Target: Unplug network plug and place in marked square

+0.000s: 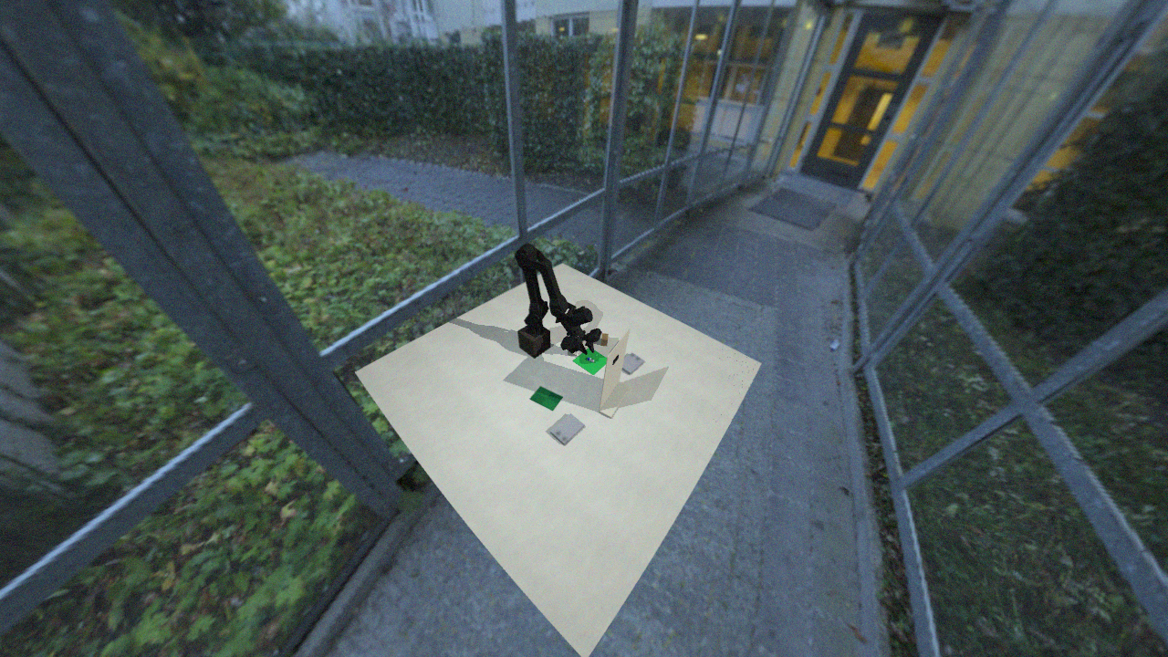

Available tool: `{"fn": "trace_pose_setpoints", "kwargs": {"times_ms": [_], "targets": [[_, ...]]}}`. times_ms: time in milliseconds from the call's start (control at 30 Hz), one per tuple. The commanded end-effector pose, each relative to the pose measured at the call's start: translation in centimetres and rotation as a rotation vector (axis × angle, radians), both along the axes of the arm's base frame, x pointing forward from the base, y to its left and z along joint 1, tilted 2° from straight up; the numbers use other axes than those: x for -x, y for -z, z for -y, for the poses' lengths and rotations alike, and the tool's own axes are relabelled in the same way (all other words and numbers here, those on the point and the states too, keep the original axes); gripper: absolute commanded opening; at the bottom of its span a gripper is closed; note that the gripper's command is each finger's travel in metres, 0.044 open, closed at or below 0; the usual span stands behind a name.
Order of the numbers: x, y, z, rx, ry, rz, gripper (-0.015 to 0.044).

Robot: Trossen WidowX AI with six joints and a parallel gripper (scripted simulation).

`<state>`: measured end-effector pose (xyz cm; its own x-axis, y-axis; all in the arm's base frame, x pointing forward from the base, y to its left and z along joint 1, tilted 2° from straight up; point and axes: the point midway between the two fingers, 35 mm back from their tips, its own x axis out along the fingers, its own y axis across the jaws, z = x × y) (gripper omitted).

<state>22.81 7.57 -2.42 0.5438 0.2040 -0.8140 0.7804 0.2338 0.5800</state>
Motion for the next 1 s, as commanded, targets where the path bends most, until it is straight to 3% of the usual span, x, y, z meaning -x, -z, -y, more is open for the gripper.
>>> {"fn": "trace_pose_setpoints", "kwargs": {"times_ms": [0, 967], "targets": [[-0.3, -0.6, -0.1, -0.003, -0.006, 0.010, 0.0156], [-0.7, -3.1, -0.1, -0.003, -0.005, 0.011, 0.0156]]}}
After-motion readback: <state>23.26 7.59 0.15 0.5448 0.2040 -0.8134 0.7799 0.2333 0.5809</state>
